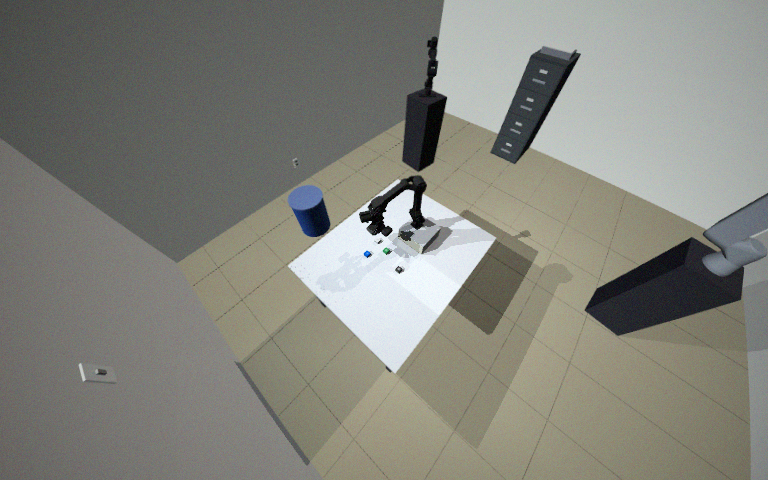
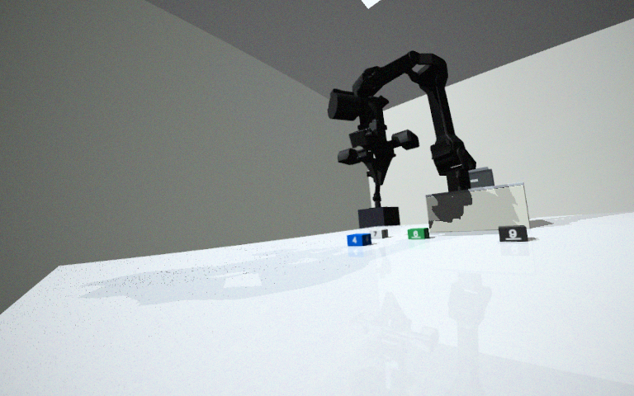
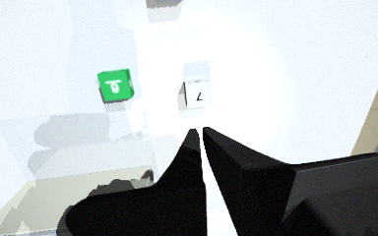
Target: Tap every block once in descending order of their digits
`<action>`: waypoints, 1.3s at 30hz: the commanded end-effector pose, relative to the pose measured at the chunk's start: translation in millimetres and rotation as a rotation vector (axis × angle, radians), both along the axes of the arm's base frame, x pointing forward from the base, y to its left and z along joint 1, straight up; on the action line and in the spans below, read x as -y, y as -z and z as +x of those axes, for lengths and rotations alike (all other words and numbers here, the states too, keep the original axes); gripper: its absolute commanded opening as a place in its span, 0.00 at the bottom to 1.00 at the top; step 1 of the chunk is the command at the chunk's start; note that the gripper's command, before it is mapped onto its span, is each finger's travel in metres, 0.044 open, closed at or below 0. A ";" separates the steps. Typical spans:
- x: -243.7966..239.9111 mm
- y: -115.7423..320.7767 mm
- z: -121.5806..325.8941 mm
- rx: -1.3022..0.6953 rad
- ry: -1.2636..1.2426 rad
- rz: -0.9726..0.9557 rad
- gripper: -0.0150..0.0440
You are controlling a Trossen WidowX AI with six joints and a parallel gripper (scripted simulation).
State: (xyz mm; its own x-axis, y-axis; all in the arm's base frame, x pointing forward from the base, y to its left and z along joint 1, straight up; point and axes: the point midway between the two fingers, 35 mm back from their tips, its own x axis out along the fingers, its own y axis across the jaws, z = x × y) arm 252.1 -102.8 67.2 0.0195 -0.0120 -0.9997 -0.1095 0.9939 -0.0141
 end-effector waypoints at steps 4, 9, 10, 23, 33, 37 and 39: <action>-69.7 -3.8 8.8 0.007 -0.012 0.005 0.29; -77.5 -3.7 8.6 0.007 -0.012 0.006 0.29; -77.4 -0.2 9.2 0.007 -0.012 0.006 0.29; -77.0 79.9 10.4 0.006 -0.012 0.006 0.29; -76.9 96.0 11.0 0.006 -0.012 0.006 0.29; -76.9 102.3 10.9 0.006 -0.012 0.006 0.29; -76.9 105.5 10.8 0.006 -0.012 0.006 0.29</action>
